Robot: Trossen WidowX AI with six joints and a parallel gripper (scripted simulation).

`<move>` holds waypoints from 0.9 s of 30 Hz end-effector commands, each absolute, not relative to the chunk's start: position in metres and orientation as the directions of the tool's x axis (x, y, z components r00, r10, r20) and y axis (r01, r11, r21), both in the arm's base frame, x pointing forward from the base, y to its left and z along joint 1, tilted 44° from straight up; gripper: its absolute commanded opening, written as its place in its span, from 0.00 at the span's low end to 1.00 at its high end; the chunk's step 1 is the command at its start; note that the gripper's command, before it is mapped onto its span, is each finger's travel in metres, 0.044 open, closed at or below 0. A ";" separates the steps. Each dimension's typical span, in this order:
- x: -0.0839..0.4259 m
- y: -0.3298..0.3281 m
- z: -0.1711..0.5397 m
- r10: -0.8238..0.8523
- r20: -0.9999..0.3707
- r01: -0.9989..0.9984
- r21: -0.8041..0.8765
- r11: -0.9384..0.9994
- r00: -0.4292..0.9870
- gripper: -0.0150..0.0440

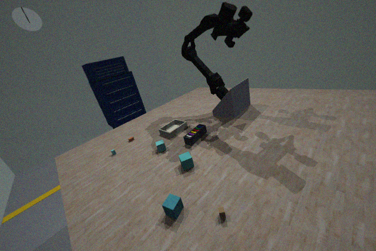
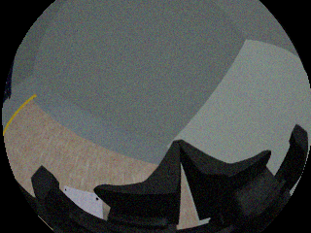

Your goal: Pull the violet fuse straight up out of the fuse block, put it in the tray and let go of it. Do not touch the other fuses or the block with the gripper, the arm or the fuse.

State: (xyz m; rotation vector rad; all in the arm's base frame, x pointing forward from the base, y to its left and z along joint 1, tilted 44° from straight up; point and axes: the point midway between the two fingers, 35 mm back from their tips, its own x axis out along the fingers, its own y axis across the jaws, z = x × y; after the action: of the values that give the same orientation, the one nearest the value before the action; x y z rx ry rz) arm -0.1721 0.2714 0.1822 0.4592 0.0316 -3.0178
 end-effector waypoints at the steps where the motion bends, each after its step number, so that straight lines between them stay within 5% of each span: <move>1: -0.170 0.273 0.181 -0.080 -0.306 0.085 -0.004 -0.996 -0.949 0.30; 3: -0.156 0.282 0.168 -0.042 -0.372 0.039 0.017 -0.999 -0.927 0.37; 14: 0.002 0.316 0.073 0.102 -0.826 -0.386 0.146 -0.911 -0.554 0.37; 27: 0.206 0.233 0.013 -0.202 -0.979 -0.799 0.141 -0.585 -0.025 0.37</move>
State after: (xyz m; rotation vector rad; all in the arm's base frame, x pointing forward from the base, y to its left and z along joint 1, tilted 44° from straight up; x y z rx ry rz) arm 0.1619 0.2633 0.0207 2.2924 -1.2194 -2.5092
